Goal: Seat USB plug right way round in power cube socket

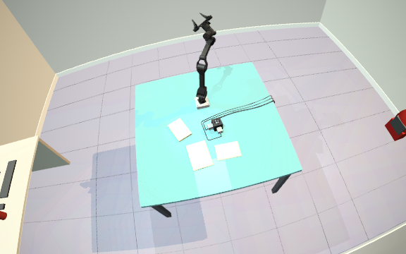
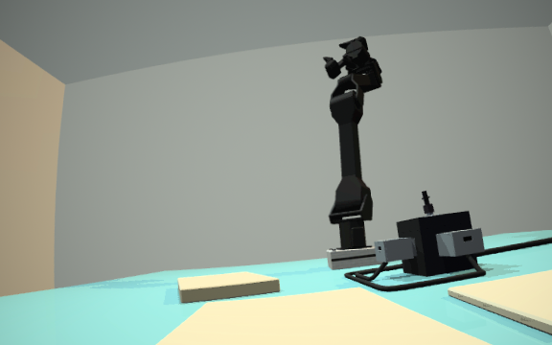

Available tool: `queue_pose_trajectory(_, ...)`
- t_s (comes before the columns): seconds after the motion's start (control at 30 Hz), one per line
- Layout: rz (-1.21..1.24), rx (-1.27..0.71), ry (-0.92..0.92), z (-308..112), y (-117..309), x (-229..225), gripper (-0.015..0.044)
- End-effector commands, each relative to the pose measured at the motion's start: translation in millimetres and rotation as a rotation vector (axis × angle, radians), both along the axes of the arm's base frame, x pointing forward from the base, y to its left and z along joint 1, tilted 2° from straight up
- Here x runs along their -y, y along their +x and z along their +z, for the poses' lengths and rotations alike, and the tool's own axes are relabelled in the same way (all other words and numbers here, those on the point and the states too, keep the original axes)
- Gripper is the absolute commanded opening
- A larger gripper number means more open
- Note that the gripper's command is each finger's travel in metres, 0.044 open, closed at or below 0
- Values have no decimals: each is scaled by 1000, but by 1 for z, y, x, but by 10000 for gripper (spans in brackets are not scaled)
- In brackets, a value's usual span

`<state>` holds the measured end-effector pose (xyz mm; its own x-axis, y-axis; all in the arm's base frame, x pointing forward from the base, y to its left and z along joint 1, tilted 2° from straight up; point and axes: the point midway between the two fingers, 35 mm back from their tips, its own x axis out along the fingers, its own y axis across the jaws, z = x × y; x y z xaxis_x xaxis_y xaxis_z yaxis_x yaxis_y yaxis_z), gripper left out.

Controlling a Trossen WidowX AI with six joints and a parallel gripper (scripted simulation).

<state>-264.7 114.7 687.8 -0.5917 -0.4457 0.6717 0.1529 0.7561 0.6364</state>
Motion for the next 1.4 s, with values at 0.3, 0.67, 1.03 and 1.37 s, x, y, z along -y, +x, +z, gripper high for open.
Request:
queue_pose_trajectory(0.3, -229, 195, -614, -36, 36, -171, 440)
queue_pose_trajectory(0.67, -478, 52, -1336, -123, 181, -319, 440)
queue_pose_trajectory(1.03, -639, -370, -1904, -229, 368, -353, 440)
queue_pose_trajectory(1.37, -670, -998, -2299, -335, 523, -284, 440)
